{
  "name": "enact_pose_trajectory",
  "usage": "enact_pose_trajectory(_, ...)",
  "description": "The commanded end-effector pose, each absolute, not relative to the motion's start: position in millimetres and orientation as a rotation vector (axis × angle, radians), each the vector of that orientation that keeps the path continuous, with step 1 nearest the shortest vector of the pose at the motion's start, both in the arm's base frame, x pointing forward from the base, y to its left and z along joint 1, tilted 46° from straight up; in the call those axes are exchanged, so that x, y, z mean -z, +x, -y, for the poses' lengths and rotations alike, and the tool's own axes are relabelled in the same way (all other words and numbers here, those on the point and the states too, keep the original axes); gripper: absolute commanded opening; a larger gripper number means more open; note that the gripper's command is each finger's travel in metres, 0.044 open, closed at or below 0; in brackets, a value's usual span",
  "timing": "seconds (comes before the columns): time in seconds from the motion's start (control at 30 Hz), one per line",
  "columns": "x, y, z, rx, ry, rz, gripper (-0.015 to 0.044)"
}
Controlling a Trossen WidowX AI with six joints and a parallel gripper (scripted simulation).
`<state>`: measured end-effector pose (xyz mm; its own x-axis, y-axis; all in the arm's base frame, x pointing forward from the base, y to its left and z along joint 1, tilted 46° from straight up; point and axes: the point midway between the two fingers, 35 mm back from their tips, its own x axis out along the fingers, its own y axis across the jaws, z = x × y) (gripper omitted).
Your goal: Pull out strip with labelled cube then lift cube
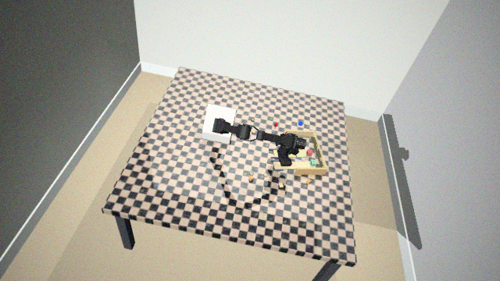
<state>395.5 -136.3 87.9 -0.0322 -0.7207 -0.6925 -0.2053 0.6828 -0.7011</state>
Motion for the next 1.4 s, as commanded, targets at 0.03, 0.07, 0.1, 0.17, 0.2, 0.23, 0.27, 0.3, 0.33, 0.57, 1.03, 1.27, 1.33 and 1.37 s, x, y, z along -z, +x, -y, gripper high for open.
enact_pose_trajectory(0.03,-81,395,142,0.485,-0.78,-1.587,0.0)
enact_pose_trajectory(0.07,-80,395,143,0.485,-0.78,-1.587,0.0)
enact_pose_trajectory(0.1,-79,395,144,0.485,-0.78,-1.587,0.0)
enact_pose_trajectory(0.17,-77,395,146,0.485,-0.78,-1.587,0.0)
enact_pose_trajectory(0.2,-75,395,147,0.485,-0.78,-1.587,0.0)
enact_pose_trajectory(0.23,-74,394,149,0.486,-0.78,-1.586,0.0)
enact_pose_trajectory(0.27,-73,394,150,0.486,-0.78,-1.586,0.0)
enact_pose_trajectory(0.3,-72,394,151,0.486,-0.781,-1.586,0.0)
enact_pose_trajectory(0.33,-71,394,152,0.486,-0.781,-1.586,0.0)
enact_pose_trajectory(0.57,-63,392,160,0.487,-0.782,-1.586,0.0)
enact_pose_trajectory(1.03,-62,392,161,0.487,-0.782,-1.587,0.0)
enact_pose_trajectory(1.27,-62,392,161,0.487,-0.782,-1.587,0.0)
enact_pose_trajectory(1.33,-62,392,161,0.487,-0.782,-1.587,0.0)
enact_pose_trajectory(1.37,-62,392,161,0.487,-0.782,-1.587,0.0)
